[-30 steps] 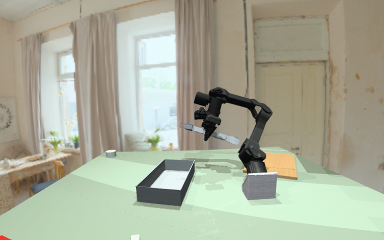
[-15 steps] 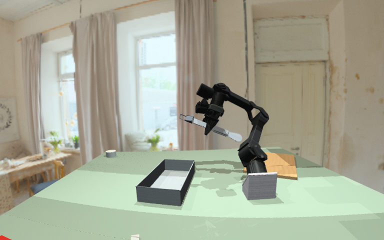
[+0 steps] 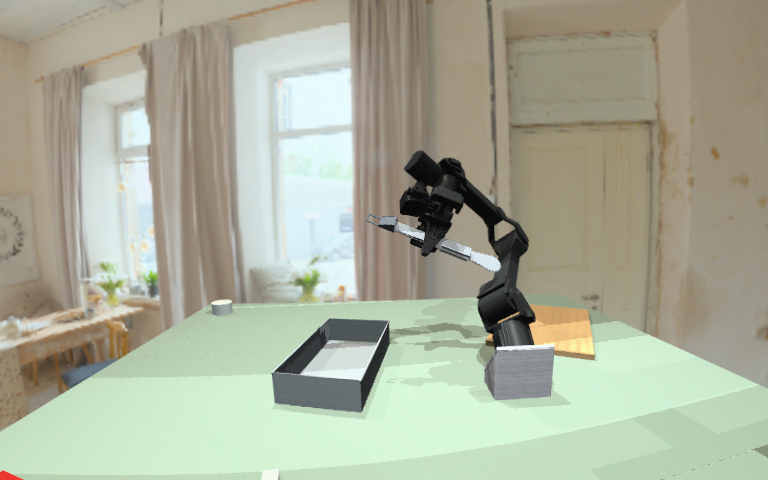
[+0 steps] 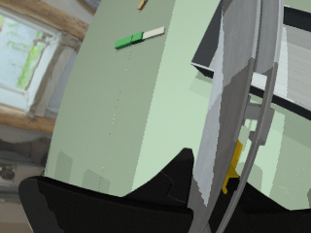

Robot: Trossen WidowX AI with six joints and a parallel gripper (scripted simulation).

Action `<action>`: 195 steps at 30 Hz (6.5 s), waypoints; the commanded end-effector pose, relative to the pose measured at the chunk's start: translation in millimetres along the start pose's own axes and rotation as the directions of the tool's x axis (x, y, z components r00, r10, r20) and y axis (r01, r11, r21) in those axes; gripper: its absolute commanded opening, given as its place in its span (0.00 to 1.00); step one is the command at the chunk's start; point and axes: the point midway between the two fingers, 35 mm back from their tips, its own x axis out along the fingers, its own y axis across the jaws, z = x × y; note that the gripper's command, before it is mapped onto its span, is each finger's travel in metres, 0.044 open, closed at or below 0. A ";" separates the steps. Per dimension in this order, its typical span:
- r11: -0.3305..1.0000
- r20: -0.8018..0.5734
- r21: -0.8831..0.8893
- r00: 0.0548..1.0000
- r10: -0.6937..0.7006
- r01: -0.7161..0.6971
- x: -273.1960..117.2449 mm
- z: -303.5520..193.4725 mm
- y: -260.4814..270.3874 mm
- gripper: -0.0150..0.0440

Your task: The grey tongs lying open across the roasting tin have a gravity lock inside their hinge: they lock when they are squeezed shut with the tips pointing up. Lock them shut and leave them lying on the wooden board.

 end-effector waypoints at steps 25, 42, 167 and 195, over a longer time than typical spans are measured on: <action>0.962 -0.171 -0.004 0.948 0.269 -0.274 -22.8 -65.8 91.6 0.00; 0.944 -0.340 0.003 0.887 0.312 -0.330 -42.3 -126.6 116.3 0.00; 0.790 -0.707 -0.338 0.415 -0.572 0.512 -97.7 -293.2 -97.9 0.00; 0.810 -0.907 -0.327 0.080 -0.414 0.487 -96.3 -284.3 -94.1 0.00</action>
